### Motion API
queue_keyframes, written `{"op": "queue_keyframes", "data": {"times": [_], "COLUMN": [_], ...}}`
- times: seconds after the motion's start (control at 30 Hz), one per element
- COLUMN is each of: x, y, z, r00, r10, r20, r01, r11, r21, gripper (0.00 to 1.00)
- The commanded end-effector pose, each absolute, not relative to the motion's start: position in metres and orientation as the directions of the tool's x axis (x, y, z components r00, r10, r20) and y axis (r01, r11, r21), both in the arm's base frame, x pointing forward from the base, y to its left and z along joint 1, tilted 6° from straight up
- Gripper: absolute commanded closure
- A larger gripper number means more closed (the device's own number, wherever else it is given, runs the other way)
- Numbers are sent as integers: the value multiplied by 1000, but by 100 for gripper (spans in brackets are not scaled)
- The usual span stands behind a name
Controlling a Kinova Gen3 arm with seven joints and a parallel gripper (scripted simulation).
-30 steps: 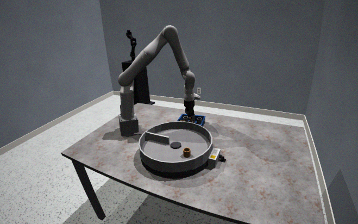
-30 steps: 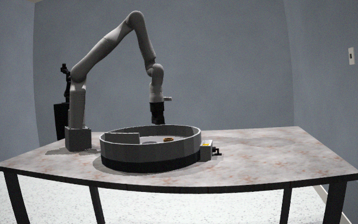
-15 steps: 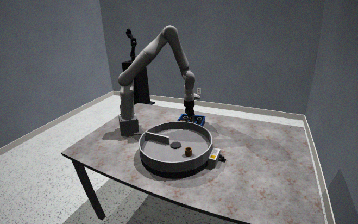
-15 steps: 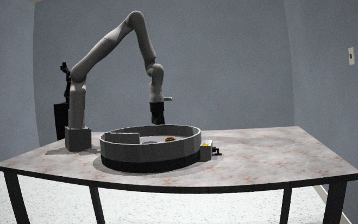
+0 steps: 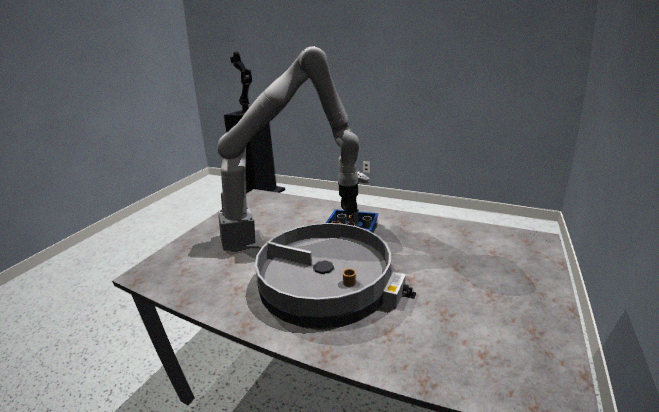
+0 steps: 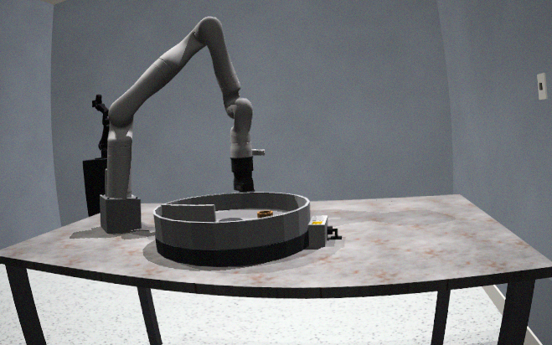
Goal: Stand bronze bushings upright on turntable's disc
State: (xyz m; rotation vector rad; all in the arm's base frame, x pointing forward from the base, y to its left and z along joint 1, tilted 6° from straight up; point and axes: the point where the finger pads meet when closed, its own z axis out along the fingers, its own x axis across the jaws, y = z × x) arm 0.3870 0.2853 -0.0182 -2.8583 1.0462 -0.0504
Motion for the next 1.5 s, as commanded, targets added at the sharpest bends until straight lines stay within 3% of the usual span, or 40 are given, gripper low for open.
{"op": "queue_keyframes", "data": {"times": [0.0,0.67,1.47], "x": [387,387,381], "y": [286,285,277], "z": [-17,-9,83], "r00": [764,764,764], "r10": [-645,-645,-645], "r20": [-2,-2,-2], "r01": [-642,-642,-642], "r11": [-759,-759,-759], "r21": [-104,-104,-104], "gripper": [100,100,100]}}
